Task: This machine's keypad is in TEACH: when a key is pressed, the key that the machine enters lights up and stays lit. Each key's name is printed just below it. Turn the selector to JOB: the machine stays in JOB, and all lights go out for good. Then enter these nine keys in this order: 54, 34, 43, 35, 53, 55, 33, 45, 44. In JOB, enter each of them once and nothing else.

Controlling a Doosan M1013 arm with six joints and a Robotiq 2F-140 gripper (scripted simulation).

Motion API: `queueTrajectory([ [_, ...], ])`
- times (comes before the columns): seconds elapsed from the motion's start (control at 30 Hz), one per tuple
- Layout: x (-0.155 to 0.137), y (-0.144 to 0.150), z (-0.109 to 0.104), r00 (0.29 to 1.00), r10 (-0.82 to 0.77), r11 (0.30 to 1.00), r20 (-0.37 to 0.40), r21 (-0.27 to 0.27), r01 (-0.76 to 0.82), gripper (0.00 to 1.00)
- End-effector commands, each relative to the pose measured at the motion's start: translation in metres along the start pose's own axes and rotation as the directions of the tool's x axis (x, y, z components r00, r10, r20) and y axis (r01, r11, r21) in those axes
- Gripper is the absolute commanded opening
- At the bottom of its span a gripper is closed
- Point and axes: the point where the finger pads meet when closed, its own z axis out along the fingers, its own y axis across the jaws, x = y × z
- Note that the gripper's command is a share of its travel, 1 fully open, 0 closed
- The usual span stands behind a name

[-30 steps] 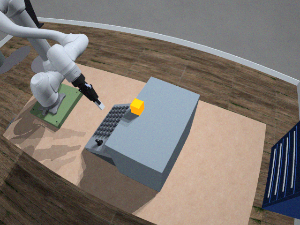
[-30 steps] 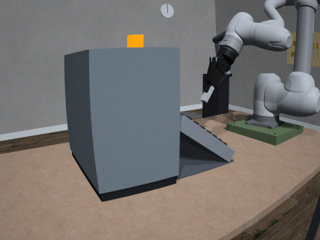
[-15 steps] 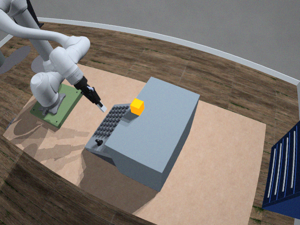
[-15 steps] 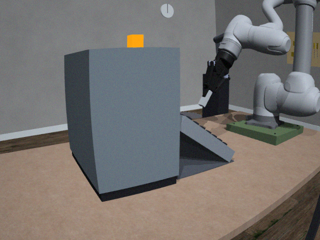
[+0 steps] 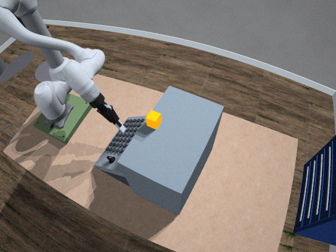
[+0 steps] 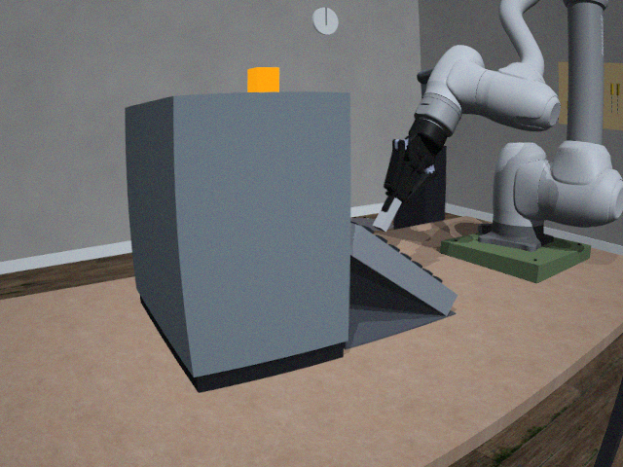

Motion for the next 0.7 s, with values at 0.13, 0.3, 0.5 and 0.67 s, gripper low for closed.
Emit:
queueTrajectory([
  [0.13,0.000,0.000,0.007,1.000,0.000,1.000,0.000,0.001,0.000,0.00],
  [0.3,0.000,0.000,0.012,1.000,0.000,1.000,0.000,0.001,0.000,0.00],
  [0.5,0.000,0.000,0.020,1.000,0.000,1.000,0.000,0.001,0.000,0.00],
  [0.67,0.000,0.000,0.021,1.000,0.000,1.000,0.000,0.001,0.000,0.00],
])
